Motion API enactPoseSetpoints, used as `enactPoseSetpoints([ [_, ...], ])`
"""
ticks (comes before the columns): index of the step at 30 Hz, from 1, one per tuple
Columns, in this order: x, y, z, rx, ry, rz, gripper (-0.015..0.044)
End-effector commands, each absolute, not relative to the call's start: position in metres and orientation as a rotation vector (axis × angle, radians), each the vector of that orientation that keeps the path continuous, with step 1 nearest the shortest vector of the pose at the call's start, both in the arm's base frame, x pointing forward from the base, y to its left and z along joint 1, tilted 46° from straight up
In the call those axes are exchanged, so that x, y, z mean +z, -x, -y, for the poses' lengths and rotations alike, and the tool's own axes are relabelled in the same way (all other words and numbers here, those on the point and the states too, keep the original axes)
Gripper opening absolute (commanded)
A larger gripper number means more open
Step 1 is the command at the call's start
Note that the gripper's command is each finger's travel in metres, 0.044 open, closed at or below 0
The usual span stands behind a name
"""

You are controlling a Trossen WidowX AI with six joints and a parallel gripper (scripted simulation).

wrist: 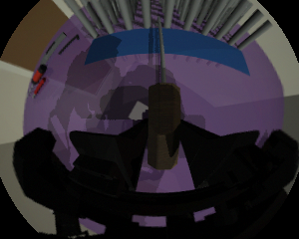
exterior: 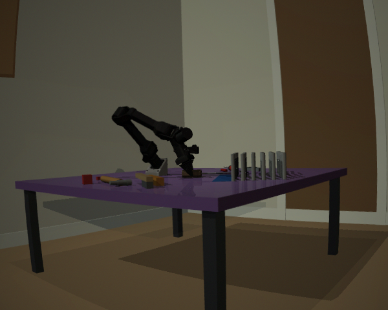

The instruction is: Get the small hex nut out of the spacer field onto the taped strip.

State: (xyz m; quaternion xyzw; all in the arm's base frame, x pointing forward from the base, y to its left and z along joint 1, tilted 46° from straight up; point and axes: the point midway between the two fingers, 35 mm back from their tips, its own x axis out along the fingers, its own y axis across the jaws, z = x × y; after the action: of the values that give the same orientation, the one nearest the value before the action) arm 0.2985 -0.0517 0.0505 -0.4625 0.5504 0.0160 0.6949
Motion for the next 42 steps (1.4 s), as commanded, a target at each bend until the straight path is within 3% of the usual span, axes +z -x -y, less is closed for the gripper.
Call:
enactPoseSetpoints([
  [1,0.051,-0.295,0.052,0.043,1.033,-1.227,0.0],
  [42,0.059,-0.277,0.061,0.043,1.033,-1.228,0.0],
])
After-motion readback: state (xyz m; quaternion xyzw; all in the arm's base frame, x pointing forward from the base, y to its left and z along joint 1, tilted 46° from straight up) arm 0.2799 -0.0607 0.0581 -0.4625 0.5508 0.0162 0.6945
